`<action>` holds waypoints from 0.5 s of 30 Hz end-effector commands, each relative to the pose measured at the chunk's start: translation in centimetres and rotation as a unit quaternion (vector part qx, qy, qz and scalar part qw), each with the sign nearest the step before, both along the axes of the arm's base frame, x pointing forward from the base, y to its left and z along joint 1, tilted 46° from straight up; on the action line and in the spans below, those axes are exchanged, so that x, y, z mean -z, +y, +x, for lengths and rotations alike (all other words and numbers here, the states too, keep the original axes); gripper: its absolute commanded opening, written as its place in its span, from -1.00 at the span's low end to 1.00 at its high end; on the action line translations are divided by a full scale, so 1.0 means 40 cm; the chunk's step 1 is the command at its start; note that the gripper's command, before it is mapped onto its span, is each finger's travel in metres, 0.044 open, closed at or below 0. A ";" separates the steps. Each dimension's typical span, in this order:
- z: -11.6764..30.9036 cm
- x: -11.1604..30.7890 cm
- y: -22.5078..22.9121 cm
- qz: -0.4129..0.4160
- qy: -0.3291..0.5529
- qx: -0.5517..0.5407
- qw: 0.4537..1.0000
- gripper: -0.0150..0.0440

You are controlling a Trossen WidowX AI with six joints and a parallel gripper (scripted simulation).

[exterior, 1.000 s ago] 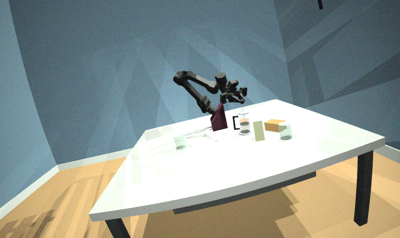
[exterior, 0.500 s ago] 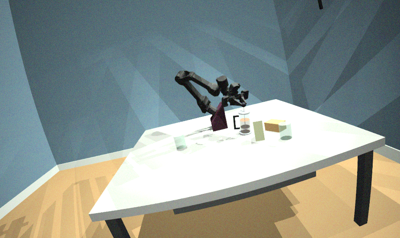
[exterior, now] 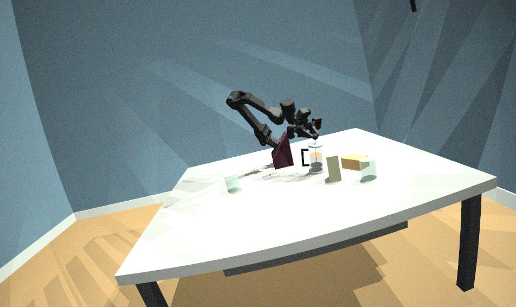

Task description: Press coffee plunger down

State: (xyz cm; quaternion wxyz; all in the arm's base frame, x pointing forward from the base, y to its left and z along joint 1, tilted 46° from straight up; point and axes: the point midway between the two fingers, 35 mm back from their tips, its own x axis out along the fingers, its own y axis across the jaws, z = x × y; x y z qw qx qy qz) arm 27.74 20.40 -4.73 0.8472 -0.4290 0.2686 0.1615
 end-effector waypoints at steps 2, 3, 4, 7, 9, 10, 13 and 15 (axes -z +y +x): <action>0.002 0.016 -0.017 -0.013 0.008 0.006 1.000 -0.10; 0.002 0.017 -0.017 -0.013 0.008 0.006 1.000 -0.10; 0.002 0.017 -0.016 -0.013 0.008 0.006 1.000 -0.10; 0.003 0.017 -0.015 -0.013 0.008 0.006 1.000 -0.10; 0.004 0.017 -0.015 -0.013 0.008 0.006 1.000 -0.10; 0.004 0.017 -0.014 -0.013 0.008 0.006 1.000 -0.10; 0.005 0.018 -0.013 -0.013 0.008 0.006 1.000 -0.10; 0.005 0.018 -0.012 -0.013 0.008 0.006 1.000 -0.10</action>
